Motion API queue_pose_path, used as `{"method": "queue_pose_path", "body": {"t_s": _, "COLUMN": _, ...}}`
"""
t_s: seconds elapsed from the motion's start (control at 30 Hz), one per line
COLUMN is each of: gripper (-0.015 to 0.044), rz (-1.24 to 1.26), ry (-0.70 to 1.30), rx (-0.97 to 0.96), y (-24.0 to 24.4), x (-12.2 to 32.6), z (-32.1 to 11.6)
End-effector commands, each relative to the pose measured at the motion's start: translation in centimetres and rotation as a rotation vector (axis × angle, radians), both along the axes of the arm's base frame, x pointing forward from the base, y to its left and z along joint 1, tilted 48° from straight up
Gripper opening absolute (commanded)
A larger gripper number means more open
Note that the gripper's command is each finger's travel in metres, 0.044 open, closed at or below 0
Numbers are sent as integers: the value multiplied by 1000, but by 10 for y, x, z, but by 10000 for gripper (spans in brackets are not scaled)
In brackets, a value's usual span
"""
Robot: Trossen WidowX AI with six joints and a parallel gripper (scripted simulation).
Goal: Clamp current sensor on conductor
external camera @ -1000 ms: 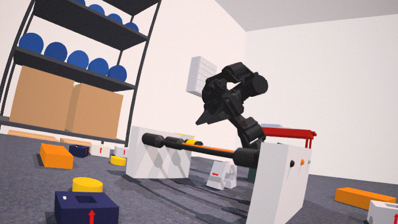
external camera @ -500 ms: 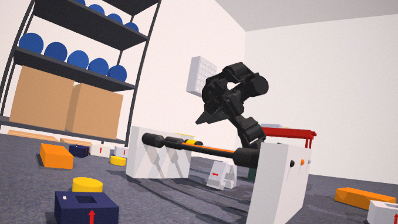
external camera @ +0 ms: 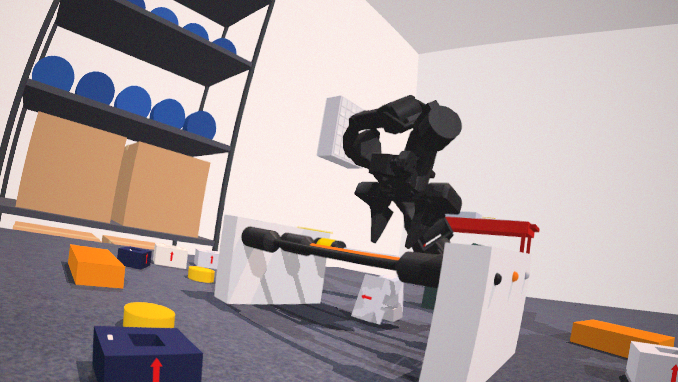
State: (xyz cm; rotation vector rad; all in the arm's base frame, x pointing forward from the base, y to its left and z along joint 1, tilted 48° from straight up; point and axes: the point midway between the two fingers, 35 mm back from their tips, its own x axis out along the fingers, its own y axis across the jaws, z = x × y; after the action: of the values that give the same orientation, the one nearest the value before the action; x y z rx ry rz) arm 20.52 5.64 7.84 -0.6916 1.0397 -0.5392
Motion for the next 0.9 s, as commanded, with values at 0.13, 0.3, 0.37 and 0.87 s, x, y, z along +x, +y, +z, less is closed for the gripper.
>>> {"method": "queue_pose_path", "body": {"t_s": 0.13, "gripper": 324, "rz": 7, "ry": 49, "rx": 24, "y": 3, "x": 4, "z": -10}}
{"method": "queue_pose_path", "body": {"t_s": 0.3, "gripper": 324, "rz": 8, "ry": 50, "rx": 26, "y": -2, "x": 8, "z": -15}}
{"method": "queue_pose_path", "body": {"t_s": 0.37, "gripper": 324, "rz": 8, "ry": 50, "rx": 27, "y": -4, "x": 9, "z": -17}}
{"method": "queue_pose_path", "body": {"t_s": 0.87, "gripper": 324, "rz": 9, "ry": 49, "rx": 27, "y": -20, "x": 19, "z": -33}}
